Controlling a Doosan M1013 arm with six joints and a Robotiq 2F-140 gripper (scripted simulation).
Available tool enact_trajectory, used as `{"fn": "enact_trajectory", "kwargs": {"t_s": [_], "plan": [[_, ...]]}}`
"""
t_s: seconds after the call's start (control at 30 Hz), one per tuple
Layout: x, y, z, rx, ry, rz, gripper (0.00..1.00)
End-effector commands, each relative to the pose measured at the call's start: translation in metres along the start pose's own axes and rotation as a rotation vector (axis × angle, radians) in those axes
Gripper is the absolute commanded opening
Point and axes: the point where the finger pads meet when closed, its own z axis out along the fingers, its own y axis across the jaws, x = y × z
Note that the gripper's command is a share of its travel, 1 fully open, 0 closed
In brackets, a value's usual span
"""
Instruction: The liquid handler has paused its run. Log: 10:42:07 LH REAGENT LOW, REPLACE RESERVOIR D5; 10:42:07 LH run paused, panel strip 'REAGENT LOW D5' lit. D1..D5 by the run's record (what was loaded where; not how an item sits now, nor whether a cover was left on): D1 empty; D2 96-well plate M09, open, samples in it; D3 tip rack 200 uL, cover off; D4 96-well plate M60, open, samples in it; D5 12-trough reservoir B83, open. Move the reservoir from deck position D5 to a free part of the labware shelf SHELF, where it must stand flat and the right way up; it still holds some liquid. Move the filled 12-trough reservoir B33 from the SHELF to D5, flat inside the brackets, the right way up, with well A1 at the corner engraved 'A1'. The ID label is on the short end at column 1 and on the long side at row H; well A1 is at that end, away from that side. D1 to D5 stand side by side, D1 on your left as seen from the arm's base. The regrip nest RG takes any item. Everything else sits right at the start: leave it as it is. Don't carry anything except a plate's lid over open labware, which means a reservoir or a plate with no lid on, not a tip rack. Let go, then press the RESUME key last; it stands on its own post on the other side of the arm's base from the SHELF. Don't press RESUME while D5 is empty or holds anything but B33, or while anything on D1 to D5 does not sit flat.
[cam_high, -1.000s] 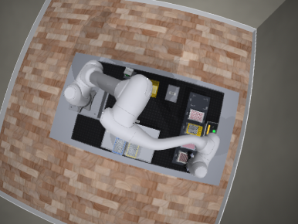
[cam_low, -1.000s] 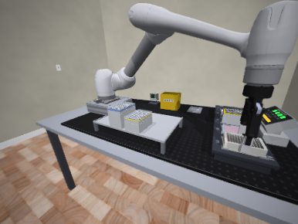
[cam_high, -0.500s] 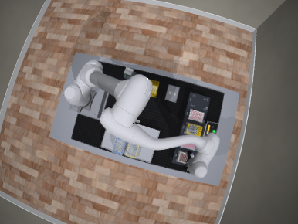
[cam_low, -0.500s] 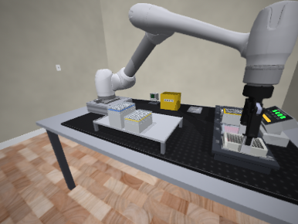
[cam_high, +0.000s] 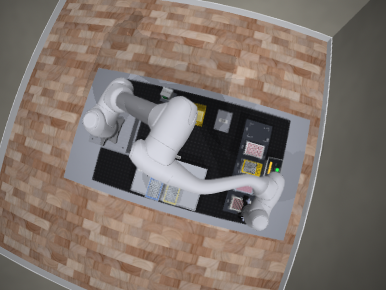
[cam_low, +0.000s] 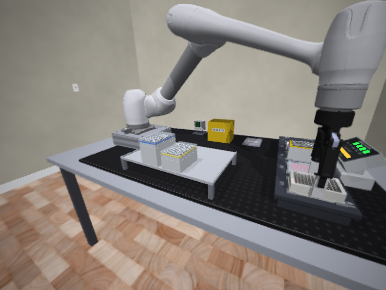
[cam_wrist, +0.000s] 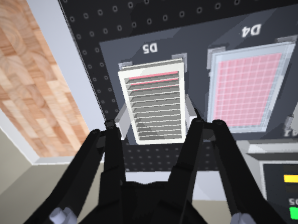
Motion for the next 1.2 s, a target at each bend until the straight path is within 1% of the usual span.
{"fn": "enact_trajectory", "kwargs": {"t_s": [0.0, 0.17, 0.23, 0.73, 0.8, 1.17], "plan": [[0.002, 0.000, -0.008, -0.006, 0.001, 0.006, 0.00], [0.002, 0.000, -0.016, -0.006, 0.001, 0.006, 0.00], [0.002, 0.000, -0.016, -0.006, 0.001, 0.006, 0.00], [0.002, 0.000, -0.041, -0.006, 0.001, 0.006, 0.00], [0.002, 0.000, -0.041, -0.006, 0.001, 0.006, 0.00], [0.002, 0.000, -0.060, -0.006, 0.001, 0.006, 0.00]]}}
